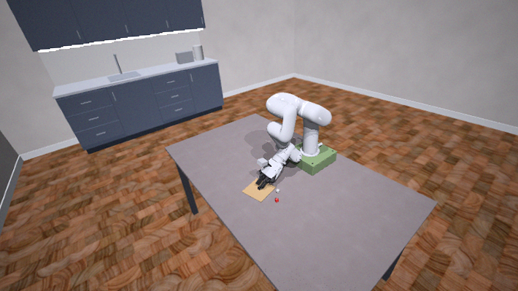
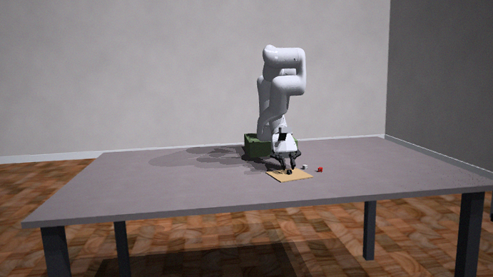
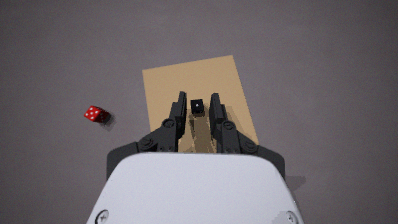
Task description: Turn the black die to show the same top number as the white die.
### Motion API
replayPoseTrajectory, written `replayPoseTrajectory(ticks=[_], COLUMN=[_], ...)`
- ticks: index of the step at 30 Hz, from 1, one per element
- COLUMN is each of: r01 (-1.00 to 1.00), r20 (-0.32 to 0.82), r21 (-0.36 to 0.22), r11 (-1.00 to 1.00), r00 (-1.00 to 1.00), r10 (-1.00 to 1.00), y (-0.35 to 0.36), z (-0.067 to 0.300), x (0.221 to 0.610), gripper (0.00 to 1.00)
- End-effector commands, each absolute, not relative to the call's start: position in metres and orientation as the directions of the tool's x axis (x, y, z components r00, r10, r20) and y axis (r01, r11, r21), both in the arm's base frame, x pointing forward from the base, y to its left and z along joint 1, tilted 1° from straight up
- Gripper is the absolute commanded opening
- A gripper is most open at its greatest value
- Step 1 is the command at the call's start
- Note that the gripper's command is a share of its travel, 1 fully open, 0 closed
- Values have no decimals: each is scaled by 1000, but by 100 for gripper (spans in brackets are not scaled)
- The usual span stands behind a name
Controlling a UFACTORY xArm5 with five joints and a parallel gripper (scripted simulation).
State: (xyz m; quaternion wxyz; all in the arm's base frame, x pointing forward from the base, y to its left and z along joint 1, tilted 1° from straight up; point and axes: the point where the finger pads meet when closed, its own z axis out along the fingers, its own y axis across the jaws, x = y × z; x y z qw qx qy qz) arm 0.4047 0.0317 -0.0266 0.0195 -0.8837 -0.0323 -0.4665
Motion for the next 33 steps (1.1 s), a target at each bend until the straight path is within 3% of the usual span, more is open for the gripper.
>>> replayPoseTrajectory(ticks=[1, 18, 33], r01=[75, 75, 75], r20=[827, 827, 827], r21=[-4, -4, -4], r11=[-997, -997, -997], r00=[561, 561, 561], r10=[39, 39, 39], y=[31, 30, 30], z=[-18, -4, 46], x=[393, 378, 377], gripper=[31, 31, 31])
